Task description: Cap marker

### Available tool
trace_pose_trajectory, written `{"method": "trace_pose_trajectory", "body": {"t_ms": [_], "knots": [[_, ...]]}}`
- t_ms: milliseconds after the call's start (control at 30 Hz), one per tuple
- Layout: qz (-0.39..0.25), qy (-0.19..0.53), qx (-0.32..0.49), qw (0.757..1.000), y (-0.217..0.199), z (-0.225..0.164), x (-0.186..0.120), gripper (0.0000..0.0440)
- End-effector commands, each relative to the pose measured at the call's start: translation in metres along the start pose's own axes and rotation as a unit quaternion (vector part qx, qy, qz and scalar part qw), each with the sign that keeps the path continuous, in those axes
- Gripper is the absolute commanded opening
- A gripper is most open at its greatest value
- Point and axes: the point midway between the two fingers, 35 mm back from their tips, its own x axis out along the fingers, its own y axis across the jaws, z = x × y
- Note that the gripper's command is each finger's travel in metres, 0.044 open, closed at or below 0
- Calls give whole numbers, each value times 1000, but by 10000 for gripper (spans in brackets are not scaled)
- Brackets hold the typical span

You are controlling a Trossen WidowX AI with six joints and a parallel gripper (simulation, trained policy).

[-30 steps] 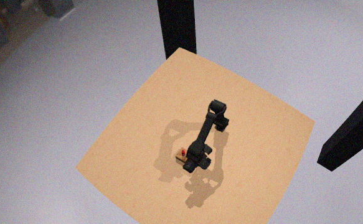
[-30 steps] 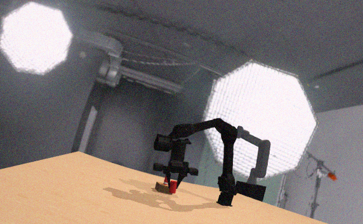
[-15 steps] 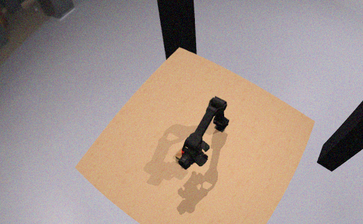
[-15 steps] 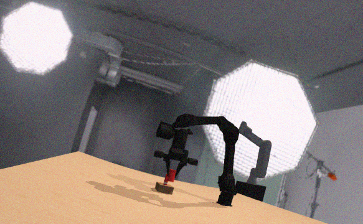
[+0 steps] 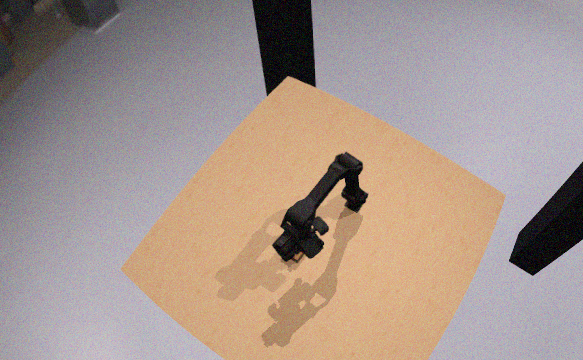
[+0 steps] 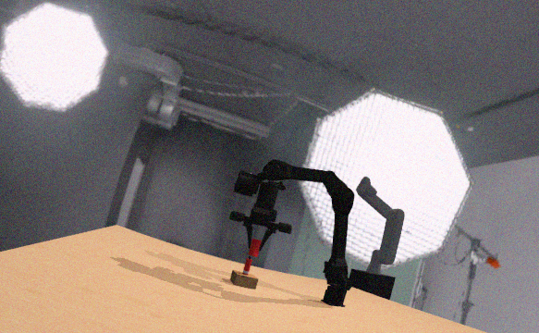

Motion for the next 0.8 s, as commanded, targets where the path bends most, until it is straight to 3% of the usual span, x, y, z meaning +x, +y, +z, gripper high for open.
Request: {"method": "trace_pose_trajectory", "body": {"t_ms": [0,367,767], "knots": [[2,1,17,1000,-2,-16,-6,33],[15,4,60,998,-6,-51,-9,14],[35,-4,73,997,-9,-52,10,0]]}}
